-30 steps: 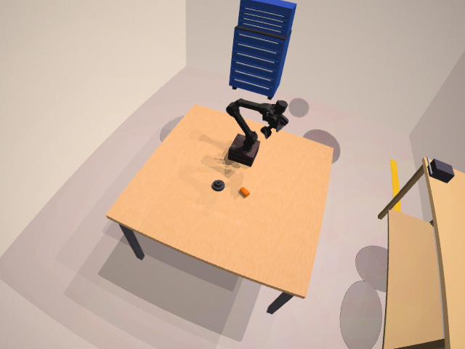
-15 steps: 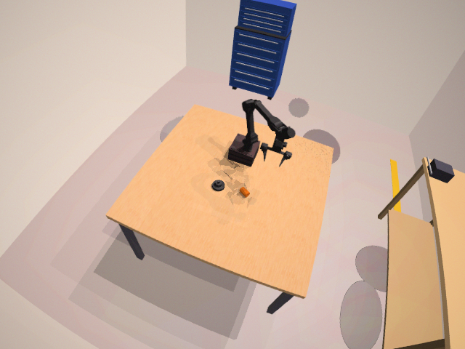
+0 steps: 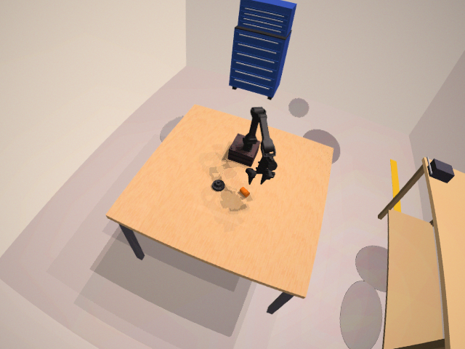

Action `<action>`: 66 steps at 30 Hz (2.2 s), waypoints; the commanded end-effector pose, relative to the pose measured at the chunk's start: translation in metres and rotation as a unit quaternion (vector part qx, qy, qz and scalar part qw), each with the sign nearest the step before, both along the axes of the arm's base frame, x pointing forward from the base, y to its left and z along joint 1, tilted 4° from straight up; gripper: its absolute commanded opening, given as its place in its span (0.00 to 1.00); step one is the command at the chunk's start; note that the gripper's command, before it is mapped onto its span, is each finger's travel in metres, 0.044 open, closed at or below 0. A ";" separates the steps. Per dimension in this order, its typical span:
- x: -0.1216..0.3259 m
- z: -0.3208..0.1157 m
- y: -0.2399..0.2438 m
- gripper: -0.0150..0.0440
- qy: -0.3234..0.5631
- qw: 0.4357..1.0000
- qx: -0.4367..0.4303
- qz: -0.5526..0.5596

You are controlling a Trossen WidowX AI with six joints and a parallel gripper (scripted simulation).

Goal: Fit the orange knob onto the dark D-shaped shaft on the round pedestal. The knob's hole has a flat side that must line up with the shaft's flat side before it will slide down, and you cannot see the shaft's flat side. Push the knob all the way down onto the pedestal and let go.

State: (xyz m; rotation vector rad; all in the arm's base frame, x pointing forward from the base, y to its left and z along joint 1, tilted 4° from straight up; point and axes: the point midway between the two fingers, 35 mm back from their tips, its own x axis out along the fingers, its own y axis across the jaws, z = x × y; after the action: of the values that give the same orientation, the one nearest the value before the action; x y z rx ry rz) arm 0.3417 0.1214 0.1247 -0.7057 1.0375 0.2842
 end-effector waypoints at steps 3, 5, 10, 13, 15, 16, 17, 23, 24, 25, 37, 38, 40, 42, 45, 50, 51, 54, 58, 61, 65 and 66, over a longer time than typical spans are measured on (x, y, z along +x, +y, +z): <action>-0.004 -0.078 -0.049 1.00 0.203 0.971 0.022 0.123; -0.005 -0.084 -0.050 1.00 0.218 0.966 0.031 0.134; -0.005 -0.085 -0.049 1.00 0.220 0.966 0.032 0.135; -0.005 -0.085 -0.049 1.00 0.220 0.966 0.032 0.135; -0.005 -0.085 -0.047 1.00 0.220 0.966 0.032 0.135; -0.004 -0.087 -0.046 1.00 0.220 0.966 0.032 0.135; -0.004 -0.092 -0.046 1.00 0.220 0.966 0.032 0.135; -0.003 -0.109 -0.046 1.00 0.220 0.966 0.032 0.135; -0.003 -0.109 -0.046 1.00 0.220 0.966 0.032 0.135; -0.003 -0.109 -0.046 1.00 0.220 0.966 0.032 0.135; 0.000 -0.128 -0.044 1.00 0.220 0.966 0.032 0.135; 0.000 -0.129 -0.044 1.00 0.220 0.966 0.032 0.135; 0.000 -0.133 -0.044 1.00 0.220 0.966 0.032 0.135; 0.000 -0.136 -0.044 1.00 0.220 0.966 0.032 0.135; 0.001 -0.141 -0.043 1.00 0.220 0.966 0.032 0.135; 0.001 -0.149 -0.043 1.00 0.220 0.966 0.032 0.135; 0.001 -0.150 -0.043 1.00 0.220 0.966 0.032 0.135; 0.001 -0.154 -0.043 1.00 0.220 0.966 0.032 0.135; 0.001 -0.154 -0.043 0.87 0.220 0.966 0.032 0.135; 0.001 -0.154 -0.043 0.73 0.220 0.966 0.032 0.135; 0.001 -0.154 -0.043 0.66 0.220 0.966 0.032 0.135; 0.001 -0.154 -0.043 0.66 0.220 0.966 0.032 0.135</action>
State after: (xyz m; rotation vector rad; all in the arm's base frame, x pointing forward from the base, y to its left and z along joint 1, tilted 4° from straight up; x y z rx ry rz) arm 0.3429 0.0781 -0.0291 -0.7450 1.3464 0.7311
